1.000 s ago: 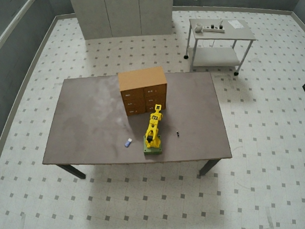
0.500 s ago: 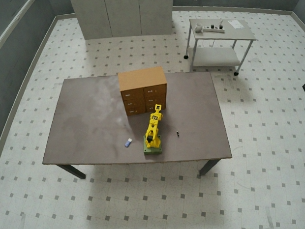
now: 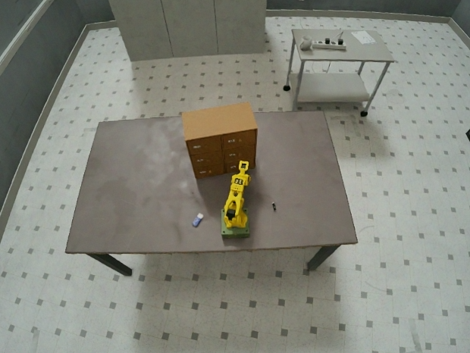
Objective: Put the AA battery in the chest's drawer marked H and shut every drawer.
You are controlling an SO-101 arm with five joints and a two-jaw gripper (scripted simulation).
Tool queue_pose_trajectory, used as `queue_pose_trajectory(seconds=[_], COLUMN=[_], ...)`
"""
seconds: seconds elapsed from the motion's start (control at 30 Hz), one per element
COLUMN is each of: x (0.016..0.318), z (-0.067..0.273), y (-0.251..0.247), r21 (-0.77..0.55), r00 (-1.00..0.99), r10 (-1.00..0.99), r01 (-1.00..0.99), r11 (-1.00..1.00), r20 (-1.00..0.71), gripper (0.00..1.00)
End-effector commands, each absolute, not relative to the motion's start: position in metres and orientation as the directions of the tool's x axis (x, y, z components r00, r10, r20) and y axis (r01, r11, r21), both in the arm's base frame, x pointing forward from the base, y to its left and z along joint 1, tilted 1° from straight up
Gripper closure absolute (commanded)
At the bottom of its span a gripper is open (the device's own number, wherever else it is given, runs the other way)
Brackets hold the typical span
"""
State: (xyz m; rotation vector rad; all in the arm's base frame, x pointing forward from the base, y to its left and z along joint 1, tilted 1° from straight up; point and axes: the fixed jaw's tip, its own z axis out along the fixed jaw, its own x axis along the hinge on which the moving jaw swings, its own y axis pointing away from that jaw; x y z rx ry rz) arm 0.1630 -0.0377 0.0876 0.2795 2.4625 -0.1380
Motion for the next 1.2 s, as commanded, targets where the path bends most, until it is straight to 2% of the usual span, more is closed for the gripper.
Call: queue_pose_trajectory(seconds=[0.0, 0.1, 0.43, 0.6, 0.67, 0.77, 1.17], x=[0.166, 0.166, 0.149, 0.136, 0.136, 0.128, 0.128], z=[0.093, 0.093, 0.066, 0.057, 0.057, 0.052, 0.052], y=[-0.039, -0.039, -0.001, 0.015, 0.015, 0.022, 0.022], r21=[-0.024, -0.024, -0.014, -0.006, -0.006, 0.000, 0.000], r00=[-0.747, -0.747, -0.955, -0.989, -0.989, -0.986, -0.986], r10=[0.175, 0.175, 0.009, -0.103, -0.103, -0.167, -0.167], r01=[0.248, 0.248, 0.014, -0.103, -0.103, -0.167, -0.167], r11=[0.969, 0.969, 1.000, 0.995, 0.995, 0.986, 0.986], r20=[-0.641, -0.641, -0.297, -0.105, -0.105, 0.005, 0.005], gripper=[0.79, 0.79, 0.72, 0.69, 0.69, 0.67, 0.60])
